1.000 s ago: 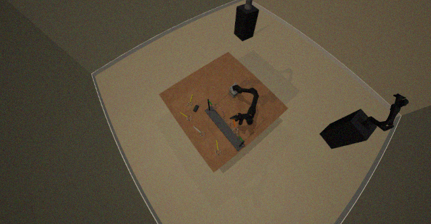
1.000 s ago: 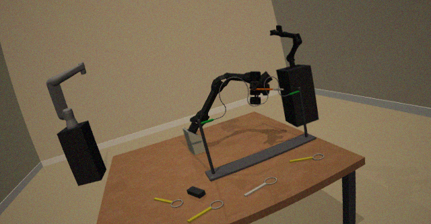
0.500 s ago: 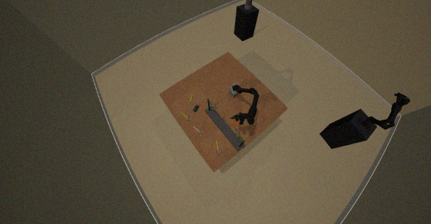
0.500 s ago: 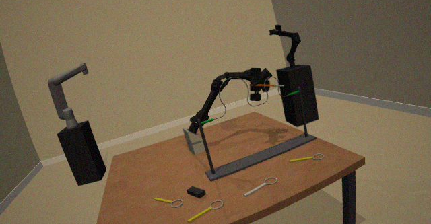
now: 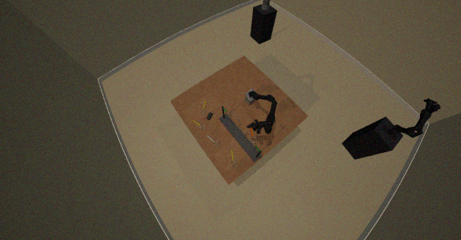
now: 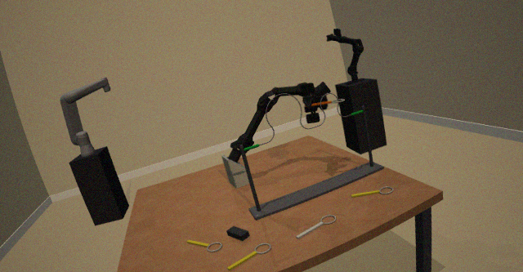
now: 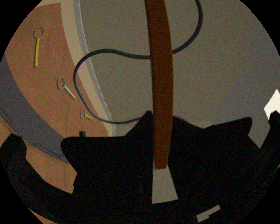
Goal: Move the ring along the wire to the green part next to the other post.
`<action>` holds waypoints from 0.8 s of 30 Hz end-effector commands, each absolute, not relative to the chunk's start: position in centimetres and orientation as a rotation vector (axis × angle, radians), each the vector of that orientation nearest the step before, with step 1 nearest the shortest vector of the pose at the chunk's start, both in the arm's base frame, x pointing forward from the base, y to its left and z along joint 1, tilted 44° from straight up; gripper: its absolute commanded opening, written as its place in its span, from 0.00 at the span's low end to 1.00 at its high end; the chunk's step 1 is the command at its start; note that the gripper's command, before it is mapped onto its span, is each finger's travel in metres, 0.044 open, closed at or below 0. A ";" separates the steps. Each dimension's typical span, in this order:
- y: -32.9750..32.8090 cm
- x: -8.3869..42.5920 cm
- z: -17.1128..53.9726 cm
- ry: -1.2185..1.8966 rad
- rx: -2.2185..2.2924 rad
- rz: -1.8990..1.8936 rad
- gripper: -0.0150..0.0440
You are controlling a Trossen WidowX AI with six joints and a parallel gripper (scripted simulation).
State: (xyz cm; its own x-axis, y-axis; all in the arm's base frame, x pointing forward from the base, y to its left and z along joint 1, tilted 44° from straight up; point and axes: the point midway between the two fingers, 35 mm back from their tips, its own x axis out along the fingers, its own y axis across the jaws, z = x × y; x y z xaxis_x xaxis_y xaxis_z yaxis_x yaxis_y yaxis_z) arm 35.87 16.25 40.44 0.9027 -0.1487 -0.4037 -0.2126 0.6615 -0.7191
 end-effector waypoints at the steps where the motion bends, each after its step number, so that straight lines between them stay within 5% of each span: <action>1: 16.7 36.0 39.9 0.477 -0.779 0.059 0.00; 24: 19.6 35.2 38.2 0.549 -0.284 0.195 0.00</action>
State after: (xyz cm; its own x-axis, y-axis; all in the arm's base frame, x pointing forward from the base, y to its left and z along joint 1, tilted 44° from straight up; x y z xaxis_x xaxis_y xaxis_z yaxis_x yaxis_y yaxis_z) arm 35.34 19.29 38.27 0.8423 0.0733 -0.5340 -0.2591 0.9238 -0.2819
